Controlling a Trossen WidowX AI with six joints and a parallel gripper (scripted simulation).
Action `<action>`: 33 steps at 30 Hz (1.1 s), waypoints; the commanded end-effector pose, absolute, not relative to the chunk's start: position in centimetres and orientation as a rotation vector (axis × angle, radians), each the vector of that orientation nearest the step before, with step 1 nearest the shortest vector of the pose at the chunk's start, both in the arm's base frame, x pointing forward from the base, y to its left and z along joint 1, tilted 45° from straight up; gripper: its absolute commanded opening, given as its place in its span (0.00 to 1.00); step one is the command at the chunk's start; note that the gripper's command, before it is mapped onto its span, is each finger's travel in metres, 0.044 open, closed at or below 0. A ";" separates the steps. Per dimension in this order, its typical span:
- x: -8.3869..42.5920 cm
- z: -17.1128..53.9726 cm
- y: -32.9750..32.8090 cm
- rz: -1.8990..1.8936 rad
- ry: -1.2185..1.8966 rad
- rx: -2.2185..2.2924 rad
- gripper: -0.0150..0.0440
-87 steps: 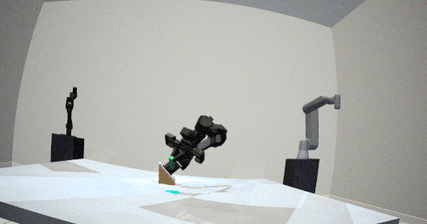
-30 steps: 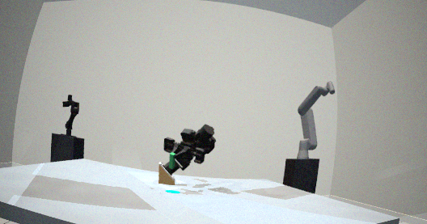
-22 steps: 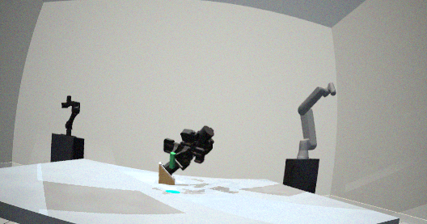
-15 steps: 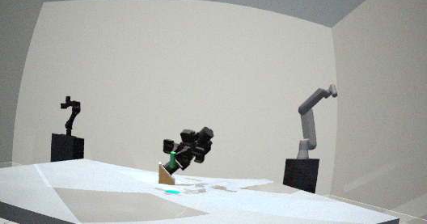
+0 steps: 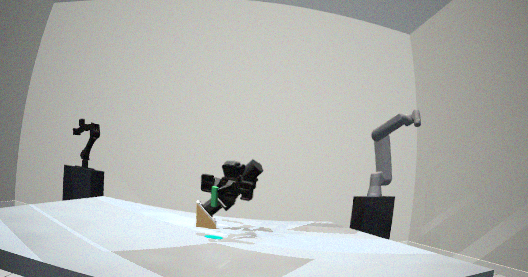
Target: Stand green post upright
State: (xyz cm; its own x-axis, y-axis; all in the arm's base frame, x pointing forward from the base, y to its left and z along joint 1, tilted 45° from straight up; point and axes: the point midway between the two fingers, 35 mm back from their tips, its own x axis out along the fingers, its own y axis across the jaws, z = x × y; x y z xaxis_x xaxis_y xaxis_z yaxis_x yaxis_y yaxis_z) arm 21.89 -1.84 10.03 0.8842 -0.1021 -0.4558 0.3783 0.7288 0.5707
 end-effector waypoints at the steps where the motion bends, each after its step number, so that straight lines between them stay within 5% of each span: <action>1: 21.9 10.0 -1.9 -0.275 0.389 0.725 0.29; 33: 22.1 10.0 -1.7 -0.270 0.304 0.781 0.29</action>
State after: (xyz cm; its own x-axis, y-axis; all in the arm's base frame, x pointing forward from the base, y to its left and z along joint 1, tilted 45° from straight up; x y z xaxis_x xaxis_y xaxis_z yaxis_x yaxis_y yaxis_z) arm 22.00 -1.84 10.19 0.9256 -0.1237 -0.3577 0.3404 0.6852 0.6439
